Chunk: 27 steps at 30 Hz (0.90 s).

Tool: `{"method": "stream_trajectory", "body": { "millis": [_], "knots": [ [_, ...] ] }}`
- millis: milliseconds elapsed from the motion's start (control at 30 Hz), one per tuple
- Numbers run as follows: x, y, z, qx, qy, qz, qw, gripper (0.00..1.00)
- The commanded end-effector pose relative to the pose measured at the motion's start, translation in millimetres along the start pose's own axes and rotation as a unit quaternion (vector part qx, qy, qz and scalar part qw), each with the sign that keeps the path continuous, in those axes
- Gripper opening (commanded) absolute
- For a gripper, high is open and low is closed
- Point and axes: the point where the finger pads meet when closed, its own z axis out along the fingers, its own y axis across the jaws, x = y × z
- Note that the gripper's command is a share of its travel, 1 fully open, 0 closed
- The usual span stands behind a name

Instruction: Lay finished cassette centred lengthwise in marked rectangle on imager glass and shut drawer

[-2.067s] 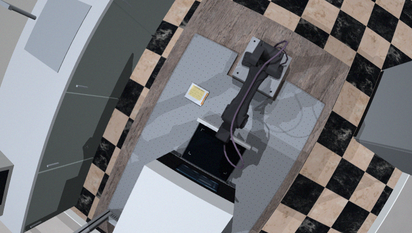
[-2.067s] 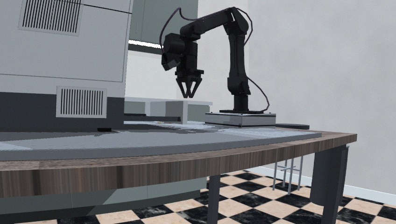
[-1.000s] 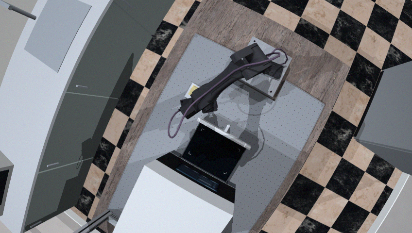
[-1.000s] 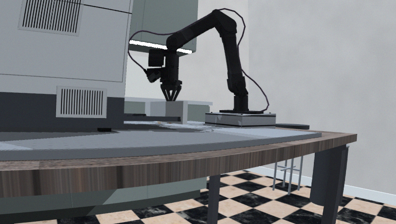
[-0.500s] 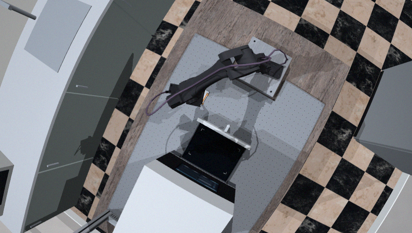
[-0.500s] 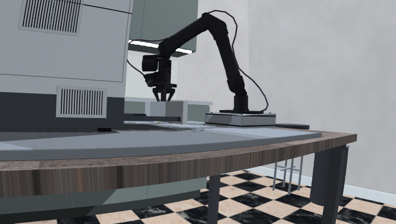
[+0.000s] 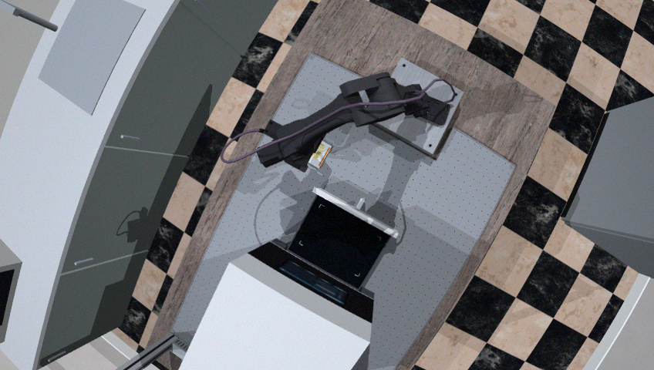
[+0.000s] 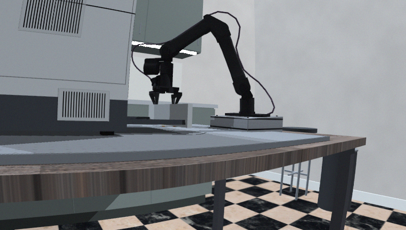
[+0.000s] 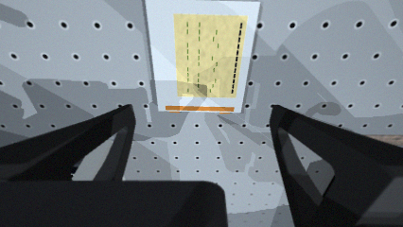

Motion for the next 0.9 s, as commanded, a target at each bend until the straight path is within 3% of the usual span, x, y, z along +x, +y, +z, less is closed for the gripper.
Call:
{"method": "stream_trajectory", "body": {
  "millis": [0, 367, 467, 867],
  "knots": [
    [-5, 3, -8.1, -0.009, -0.009, 0.013, 1.000, 1.00],
    [-10, 7, -10.1, -0.014, -0.016, 0.017, 1.000, 1.00],
    [-4, -2, 8.1, 0.002, -0.003, 0.018, 1.000, 1.00],
    [-6, 1, 21.3, -0.001, -0.005, 0.016, 1.000, 1.00]
  ]
}}
